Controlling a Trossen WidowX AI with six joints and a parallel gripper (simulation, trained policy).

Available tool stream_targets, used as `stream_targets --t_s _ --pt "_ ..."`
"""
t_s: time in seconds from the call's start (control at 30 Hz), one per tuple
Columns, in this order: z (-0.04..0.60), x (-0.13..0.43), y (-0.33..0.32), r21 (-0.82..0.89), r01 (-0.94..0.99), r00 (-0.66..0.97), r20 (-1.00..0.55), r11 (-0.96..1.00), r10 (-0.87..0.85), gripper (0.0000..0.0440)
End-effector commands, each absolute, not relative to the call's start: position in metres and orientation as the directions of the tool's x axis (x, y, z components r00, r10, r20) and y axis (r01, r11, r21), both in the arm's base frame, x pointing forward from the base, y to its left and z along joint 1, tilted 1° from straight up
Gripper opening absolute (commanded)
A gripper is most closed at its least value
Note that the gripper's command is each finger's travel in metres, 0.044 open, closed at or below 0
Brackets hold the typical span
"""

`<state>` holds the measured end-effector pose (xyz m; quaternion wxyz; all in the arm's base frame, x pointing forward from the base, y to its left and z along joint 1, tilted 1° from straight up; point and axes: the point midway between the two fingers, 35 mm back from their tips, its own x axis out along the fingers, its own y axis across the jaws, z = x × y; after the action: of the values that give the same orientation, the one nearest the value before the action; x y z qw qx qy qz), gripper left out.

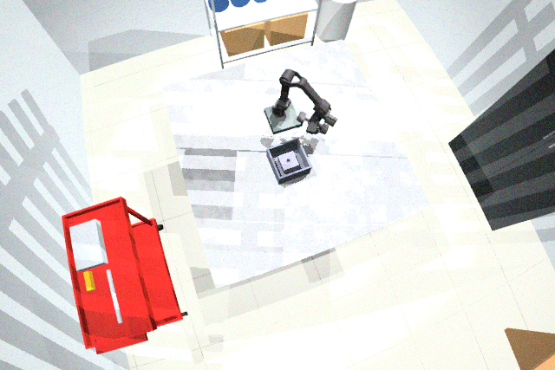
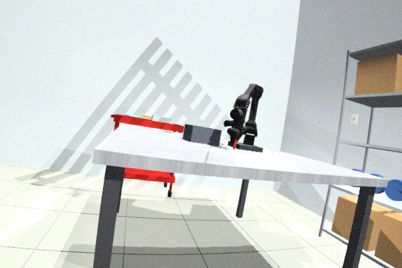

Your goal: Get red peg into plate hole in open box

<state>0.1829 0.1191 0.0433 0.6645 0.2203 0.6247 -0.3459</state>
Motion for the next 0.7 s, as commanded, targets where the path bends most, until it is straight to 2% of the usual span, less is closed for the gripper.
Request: stream_targets --t_s 0.0,0.5,0.53,0.67 --pt "0.029 0.182 0.117 -0.143 0.711 -0.005 -0.98 0.688 -0.199 0.041" --pt "0.01 0.175 0.11 -0.217 0.687 -0.07 -0.97 0.693 -0.233 0.0024" --pt "0.01 0.175 0.109 -0.224 0.686 -0.076 -0.968 0.692 -0.238 0.0004" --pt "0.022 0.183 0.103 -0.228 0.683 -0.047 -0.962 0.694 -0.269 0.0"
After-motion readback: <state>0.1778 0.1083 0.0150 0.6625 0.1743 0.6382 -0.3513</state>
